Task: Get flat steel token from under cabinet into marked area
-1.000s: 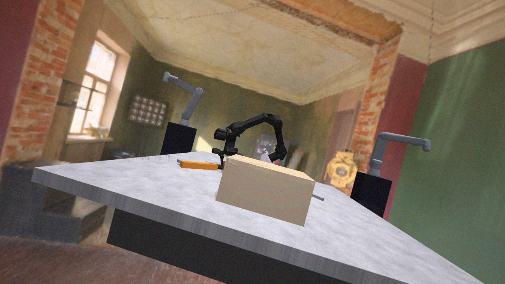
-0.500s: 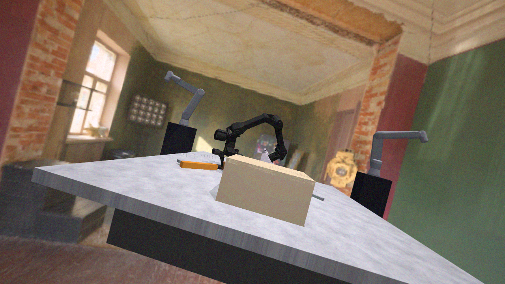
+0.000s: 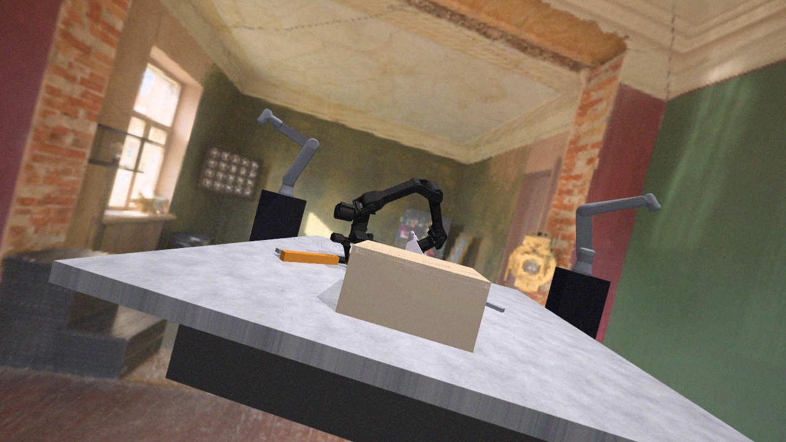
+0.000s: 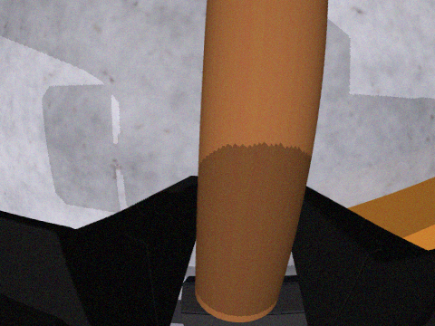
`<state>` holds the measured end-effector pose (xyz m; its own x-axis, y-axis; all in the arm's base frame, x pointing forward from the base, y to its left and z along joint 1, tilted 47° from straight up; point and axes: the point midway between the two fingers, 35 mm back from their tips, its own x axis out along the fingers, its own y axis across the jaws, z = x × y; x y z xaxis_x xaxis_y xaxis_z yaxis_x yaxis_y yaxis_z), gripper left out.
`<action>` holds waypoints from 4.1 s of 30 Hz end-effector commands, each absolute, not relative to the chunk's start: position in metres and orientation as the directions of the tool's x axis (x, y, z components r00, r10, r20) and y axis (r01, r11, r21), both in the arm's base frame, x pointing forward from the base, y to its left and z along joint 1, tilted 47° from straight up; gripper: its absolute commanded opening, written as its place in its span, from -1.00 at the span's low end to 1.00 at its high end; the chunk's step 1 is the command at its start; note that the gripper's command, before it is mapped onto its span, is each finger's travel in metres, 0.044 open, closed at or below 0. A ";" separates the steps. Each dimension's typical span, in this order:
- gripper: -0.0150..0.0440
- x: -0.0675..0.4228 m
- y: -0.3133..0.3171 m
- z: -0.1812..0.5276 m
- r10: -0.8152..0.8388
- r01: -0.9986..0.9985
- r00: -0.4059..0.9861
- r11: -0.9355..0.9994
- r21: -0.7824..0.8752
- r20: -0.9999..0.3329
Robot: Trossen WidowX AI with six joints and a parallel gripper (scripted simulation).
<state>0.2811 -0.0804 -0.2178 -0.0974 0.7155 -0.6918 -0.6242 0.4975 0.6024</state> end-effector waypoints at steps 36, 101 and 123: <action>0.42 0.291 -0.071 -0.227 0.715 -0.648 -0.067 0.499 0.575 -0.696; -0.49 0.330 -0.041 -0.204 0.717 -0.632 -0.066 0.508 0.586 -0.694; -0.49 0.356 -0.025 -0.189 0.719 -0.632 -0.066 0.507 0.586 -0.692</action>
